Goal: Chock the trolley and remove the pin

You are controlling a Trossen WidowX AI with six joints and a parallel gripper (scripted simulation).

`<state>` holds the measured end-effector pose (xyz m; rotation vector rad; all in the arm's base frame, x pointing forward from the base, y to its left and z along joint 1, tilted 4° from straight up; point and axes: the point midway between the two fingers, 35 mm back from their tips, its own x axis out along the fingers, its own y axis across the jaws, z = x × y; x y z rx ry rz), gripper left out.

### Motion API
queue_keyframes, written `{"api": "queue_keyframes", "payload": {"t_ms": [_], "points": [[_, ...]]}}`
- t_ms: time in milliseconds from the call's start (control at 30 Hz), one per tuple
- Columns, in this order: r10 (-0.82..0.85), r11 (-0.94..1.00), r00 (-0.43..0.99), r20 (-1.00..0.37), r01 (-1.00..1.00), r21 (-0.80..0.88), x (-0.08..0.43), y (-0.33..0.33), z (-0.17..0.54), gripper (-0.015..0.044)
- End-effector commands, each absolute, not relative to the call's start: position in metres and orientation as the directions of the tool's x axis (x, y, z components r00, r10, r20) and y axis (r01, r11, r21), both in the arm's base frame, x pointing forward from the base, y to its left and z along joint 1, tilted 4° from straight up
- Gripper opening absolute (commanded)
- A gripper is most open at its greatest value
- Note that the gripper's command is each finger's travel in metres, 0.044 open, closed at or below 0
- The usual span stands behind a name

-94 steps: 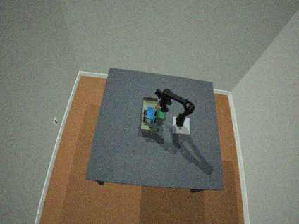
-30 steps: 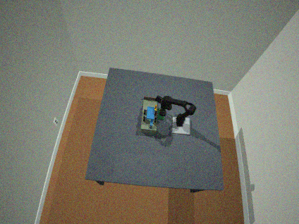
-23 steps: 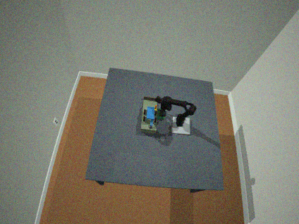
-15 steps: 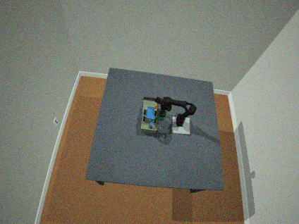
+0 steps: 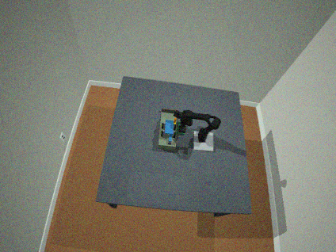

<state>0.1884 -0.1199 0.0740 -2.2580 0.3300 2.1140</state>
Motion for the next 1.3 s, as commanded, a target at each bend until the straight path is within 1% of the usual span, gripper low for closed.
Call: {"api": "queue_keyframes", "payload": {"t_ms": [0, 1267], "points": [[-0.137, -0.976, 0.051, -0.989, -0.178, 0.126, 0.188, -0.118, 0.072, 0.0190], [-0.135, -0.976, 0.051, -0.990, -0.178, 0.124, 0.193, -0.099, 0.059, 0.0190]]}}
